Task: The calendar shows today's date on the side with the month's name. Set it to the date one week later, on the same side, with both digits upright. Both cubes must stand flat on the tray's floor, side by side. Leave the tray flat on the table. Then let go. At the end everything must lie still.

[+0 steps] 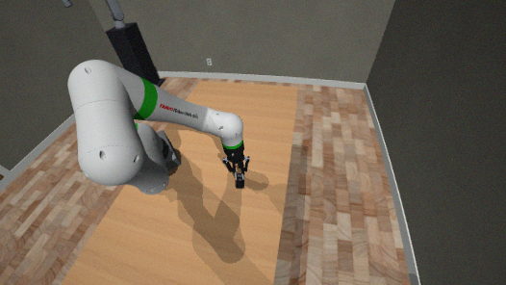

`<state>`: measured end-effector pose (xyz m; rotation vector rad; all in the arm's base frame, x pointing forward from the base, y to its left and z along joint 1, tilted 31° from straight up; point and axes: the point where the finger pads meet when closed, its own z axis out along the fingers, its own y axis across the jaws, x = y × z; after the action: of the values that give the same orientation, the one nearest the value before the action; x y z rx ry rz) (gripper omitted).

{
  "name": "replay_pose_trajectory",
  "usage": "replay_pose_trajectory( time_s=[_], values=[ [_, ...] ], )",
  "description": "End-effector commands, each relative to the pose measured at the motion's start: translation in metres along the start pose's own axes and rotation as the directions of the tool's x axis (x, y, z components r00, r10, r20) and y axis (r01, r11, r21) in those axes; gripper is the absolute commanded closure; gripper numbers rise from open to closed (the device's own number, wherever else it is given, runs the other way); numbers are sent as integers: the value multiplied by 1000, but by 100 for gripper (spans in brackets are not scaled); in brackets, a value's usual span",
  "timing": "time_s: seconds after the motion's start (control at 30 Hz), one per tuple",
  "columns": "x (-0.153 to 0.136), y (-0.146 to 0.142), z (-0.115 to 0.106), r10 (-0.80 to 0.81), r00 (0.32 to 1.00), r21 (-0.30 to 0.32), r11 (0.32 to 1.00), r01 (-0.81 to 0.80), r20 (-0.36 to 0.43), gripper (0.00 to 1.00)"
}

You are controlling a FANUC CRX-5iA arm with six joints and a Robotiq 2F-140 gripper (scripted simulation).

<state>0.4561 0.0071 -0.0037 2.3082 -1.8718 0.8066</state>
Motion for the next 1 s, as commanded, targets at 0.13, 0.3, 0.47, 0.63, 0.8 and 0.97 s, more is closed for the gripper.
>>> replay_pose_trajectory(
  time_s=[0.13,0.3,0.47,0.63,0.8,0.97],
  values=[
    [0,0,0,0,1000,0,1000,0,0,84],
    [0,0,0,0,1000,0,1000,0,0,84],
    [0,0,0,0,1000,0,1000,0,0,84],
    [0,0,0,0,1000,0,1000,0,0,84],
    [0,0,0,0,1000,0,1000,0,0,84],
    [0,0,0,0,1000,0,1000,0,0,82]
  ],
)
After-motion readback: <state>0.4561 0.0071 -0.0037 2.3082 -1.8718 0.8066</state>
